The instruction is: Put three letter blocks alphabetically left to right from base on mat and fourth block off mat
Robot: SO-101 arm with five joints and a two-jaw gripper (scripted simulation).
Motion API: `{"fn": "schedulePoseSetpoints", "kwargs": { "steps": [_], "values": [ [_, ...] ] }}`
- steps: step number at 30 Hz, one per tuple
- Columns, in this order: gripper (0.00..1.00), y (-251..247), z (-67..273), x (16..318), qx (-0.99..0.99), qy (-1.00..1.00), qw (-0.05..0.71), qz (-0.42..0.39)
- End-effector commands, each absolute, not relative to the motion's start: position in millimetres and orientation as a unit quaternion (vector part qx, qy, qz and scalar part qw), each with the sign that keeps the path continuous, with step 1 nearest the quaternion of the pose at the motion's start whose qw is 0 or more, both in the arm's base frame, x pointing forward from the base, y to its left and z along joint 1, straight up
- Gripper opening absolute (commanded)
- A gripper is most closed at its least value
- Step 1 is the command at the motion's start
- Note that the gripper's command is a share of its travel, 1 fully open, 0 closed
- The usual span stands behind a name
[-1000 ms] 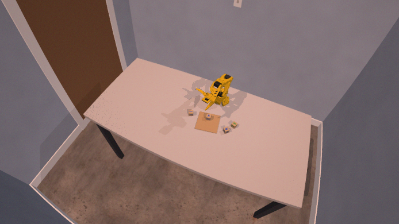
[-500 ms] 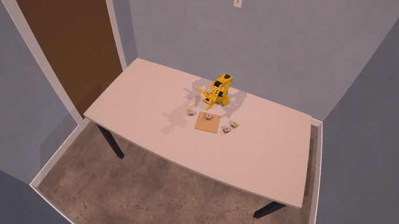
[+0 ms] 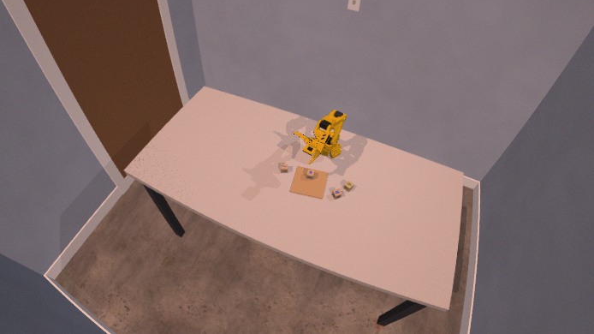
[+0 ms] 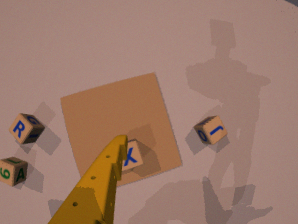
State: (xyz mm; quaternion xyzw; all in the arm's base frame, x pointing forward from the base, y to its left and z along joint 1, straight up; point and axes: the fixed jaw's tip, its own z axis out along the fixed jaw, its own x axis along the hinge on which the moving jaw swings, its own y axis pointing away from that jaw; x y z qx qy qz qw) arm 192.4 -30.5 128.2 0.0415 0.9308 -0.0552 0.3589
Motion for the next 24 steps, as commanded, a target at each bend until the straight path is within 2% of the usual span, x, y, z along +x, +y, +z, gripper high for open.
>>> {"fn": "schedulePoseSetpoints", "kwargs": {
  "steps": [1,24],
  "values": [
    [1.00,-28,142,192,0.038,0.924,0.377,-0.054],
    [1.00,-20,138,181,0.029,0.939,0.341,-0.042]
  ]
}}
